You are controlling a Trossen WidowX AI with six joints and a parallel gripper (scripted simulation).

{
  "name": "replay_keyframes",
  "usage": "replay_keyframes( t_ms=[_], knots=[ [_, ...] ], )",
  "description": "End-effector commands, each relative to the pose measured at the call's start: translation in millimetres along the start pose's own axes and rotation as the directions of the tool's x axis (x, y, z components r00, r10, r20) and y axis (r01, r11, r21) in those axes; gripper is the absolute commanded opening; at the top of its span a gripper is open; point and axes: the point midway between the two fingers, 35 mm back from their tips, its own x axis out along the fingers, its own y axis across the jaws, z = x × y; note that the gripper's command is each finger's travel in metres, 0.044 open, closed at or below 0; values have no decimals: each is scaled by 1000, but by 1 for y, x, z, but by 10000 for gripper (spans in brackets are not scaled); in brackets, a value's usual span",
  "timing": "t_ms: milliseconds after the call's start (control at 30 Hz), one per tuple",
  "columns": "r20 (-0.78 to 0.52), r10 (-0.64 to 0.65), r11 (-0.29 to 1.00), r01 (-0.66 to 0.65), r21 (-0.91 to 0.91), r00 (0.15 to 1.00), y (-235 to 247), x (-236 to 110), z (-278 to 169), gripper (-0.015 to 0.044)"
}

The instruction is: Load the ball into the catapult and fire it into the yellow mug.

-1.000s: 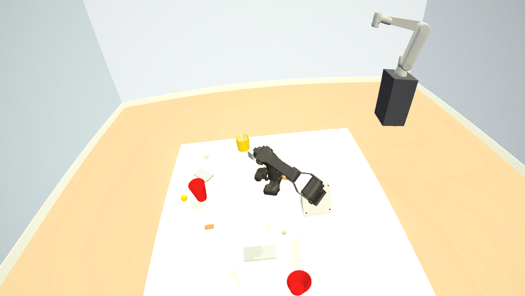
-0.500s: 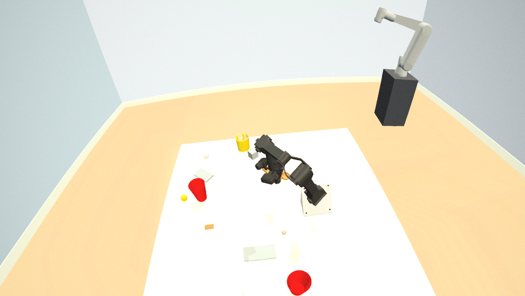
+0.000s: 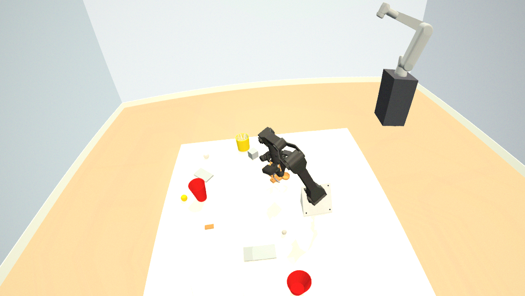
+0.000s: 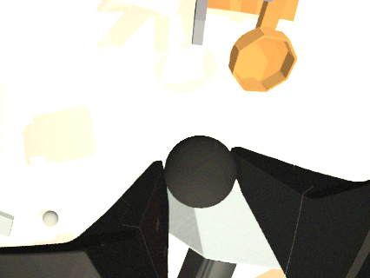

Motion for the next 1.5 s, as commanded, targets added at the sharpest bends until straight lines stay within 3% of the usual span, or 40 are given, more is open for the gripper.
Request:
replay_keyframes(
  t_ms=[0,400,1200,1433,1467],
  knots=[
    [-26,10,998,-9,55,1000,-17,5,7,0],
    [-91,49,982,-31,185,995,-62,24,19,0],
    [-92,50,982,-32,186,995,-64,52,28,0],
    [-80,40,984,-25,178,996,-64,46,29,0],
    [-80,40,984,-25,178,996,-64,46,29,26]
  ],
)
